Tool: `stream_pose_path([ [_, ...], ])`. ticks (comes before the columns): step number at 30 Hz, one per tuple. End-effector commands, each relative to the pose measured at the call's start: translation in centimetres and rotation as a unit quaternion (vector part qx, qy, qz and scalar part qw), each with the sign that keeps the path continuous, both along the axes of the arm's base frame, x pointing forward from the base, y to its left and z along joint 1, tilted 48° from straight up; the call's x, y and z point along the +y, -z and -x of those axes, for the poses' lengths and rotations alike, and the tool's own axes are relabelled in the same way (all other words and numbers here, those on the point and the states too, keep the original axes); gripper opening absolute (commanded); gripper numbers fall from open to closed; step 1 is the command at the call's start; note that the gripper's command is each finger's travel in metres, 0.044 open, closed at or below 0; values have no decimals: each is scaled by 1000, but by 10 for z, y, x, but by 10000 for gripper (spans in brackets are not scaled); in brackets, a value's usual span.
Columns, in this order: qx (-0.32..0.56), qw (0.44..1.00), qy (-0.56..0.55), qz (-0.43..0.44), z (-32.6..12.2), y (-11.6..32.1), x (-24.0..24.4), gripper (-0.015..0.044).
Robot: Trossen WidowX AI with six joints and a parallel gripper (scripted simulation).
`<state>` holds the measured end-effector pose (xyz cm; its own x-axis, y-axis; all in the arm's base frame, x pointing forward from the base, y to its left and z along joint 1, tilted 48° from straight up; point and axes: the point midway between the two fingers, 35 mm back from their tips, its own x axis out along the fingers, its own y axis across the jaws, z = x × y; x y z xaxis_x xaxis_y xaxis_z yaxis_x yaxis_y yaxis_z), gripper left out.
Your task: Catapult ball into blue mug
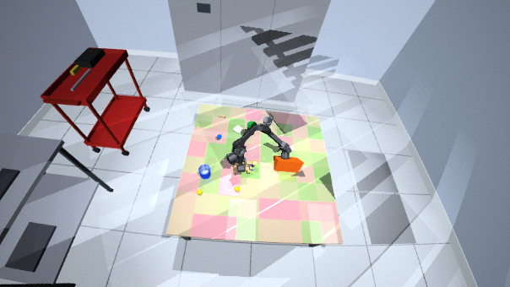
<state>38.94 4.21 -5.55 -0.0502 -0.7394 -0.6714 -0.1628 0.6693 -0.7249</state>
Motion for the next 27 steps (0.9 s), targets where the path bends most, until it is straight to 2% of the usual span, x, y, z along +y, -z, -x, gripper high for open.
stream_pose_path([
  [1,-2,1000,-8,-5,-4,-1,5,0],
  [27,-2,1000,-8,-5,-3,29,-25,0],
])
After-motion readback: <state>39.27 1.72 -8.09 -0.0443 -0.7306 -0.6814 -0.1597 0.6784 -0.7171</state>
